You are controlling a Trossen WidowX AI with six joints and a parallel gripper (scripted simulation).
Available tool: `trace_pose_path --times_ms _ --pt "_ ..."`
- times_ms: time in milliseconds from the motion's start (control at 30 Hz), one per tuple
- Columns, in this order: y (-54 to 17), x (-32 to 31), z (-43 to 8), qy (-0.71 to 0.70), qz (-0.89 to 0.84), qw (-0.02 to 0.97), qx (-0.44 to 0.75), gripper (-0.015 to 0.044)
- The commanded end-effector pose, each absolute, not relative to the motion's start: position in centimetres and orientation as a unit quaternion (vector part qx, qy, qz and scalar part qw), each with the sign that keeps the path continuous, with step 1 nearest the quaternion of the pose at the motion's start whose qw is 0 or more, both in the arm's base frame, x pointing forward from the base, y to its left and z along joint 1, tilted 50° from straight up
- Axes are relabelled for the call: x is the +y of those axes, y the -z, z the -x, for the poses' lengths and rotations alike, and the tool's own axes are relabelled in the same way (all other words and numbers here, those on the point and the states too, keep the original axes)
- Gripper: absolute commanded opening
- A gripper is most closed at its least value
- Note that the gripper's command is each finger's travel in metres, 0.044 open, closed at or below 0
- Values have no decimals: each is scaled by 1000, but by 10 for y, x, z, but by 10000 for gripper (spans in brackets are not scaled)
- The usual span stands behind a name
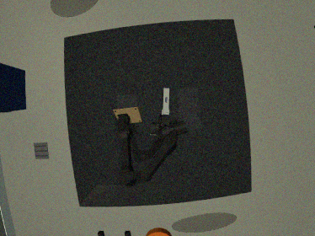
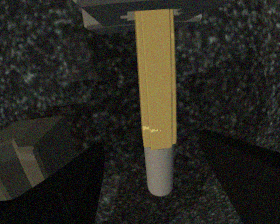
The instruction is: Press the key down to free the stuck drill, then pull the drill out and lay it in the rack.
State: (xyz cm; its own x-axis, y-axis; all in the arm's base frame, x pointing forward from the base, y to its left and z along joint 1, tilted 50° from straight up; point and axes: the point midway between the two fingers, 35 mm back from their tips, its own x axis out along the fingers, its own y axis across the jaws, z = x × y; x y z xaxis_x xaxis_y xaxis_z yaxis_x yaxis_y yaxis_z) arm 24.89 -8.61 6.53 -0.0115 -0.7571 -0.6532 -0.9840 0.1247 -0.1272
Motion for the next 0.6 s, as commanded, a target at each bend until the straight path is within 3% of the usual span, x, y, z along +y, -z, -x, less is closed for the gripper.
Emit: trace_pose_path --times_ms 0,67,567 --pt "-63 -85 -249 -186 635 303 686 394" --pt "-62 -85 -250 -186 635 303 686 440" --pt "-55 -81 -252 -186 635 303 686 440"
